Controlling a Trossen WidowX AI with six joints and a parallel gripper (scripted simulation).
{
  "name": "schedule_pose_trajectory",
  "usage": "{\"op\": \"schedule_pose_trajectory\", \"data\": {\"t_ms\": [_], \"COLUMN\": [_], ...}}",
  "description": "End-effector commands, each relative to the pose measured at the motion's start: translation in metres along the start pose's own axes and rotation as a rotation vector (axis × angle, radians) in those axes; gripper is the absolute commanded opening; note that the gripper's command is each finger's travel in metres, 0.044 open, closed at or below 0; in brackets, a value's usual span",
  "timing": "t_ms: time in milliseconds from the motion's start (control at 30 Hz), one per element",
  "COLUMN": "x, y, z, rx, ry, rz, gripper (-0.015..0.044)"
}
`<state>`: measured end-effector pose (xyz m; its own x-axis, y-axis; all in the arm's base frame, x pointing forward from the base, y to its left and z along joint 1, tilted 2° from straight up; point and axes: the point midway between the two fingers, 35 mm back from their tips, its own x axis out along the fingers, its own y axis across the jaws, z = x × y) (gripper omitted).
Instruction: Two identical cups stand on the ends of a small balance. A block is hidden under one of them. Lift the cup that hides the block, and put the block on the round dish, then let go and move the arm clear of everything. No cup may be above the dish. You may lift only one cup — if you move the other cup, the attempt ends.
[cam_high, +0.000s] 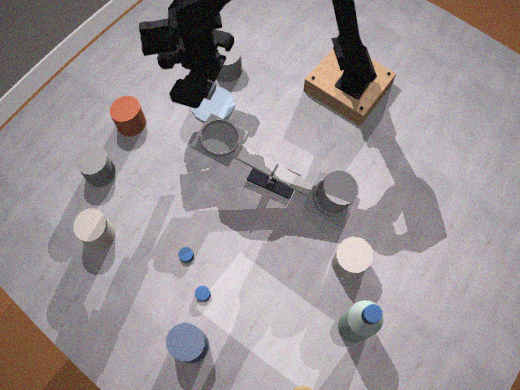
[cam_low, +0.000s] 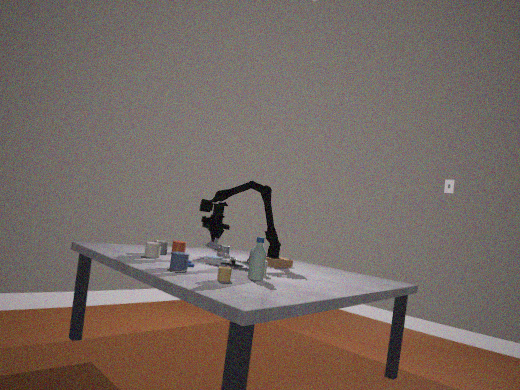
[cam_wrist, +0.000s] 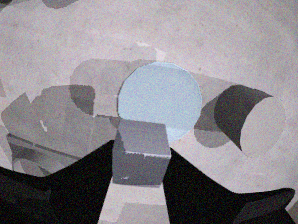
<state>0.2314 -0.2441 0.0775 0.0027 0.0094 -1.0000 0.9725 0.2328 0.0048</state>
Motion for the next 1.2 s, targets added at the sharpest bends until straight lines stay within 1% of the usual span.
{"op": "schedule_pose_trajectory", "data": {"t_ms": [0, 233, 500, 1100, 1167], "x": [0.014, 0.022, 0.057, 0.078, 0.074], "y": [-0.020, -0.023, -0.024, -0.024, -0.024], "z": [0.006, 0.007, 0.007, 0.007, 0.006], "rx": [-0.002, -0.002, -0.002, -0.002, 0.002], "ry": [-0.002, -0.002, -0.002, -0.001, 0.003], "rz": [-0.004, -0.005, -0.005, -0.005, -0.005], "gripper": [0.0000, 0.0000, 0.0000, 0.0000, 0.0053]}}
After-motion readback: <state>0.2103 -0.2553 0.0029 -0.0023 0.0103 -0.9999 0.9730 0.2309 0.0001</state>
